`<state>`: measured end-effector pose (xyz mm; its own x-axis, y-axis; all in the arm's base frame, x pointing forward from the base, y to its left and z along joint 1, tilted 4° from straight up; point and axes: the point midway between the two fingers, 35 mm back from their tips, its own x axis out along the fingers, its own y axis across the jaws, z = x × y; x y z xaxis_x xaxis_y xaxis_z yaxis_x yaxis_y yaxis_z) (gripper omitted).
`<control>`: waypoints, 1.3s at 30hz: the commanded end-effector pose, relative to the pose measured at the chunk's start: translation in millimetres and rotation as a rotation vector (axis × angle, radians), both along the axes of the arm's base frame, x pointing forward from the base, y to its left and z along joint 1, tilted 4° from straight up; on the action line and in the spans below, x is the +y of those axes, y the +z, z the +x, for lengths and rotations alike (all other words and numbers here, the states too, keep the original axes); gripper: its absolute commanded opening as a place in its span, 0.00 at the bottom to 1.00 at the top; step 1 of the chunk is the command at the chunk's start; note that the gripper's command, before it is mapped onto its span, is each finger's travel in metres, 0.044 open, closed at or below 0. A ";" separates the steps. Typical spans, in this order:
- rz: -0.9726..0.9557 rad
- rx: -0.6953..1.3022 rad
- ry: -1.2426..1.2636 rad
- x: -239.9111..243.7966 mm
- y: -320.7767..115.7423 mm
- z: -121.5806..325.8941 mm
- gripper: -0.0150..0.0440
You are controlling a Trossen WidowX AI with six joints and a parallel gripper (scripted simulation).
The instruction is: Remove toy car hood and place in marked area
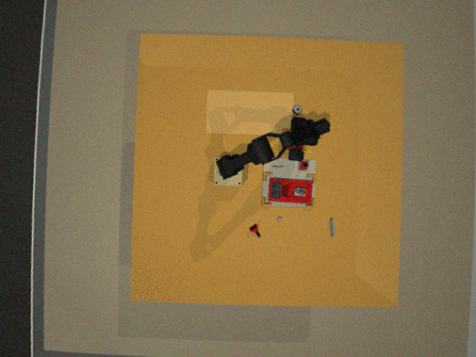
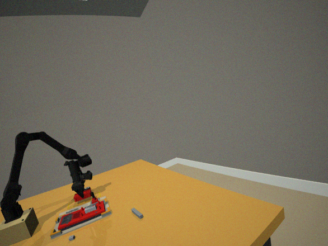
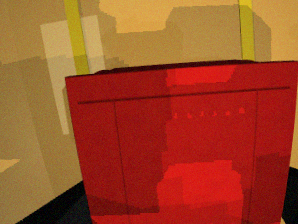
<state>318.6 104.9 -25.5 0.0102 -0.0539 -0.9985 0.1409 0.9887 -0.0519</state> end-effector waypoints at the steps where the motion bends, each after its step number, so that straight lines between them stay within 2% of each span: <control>1: 0.003 0.004 0.004 0.0 -2.8 -1.3 0.25; 32: 0.003 0.004 0.004 -0.8 -17.9 -1.4 0.25; 39: 0.000 0.000 0.000 -0.7 -15.7 0.0 0.57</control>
<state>318.5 104.2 -41.5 0.0099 -0.0540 -0.9985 0.1409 0.9887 -0.0521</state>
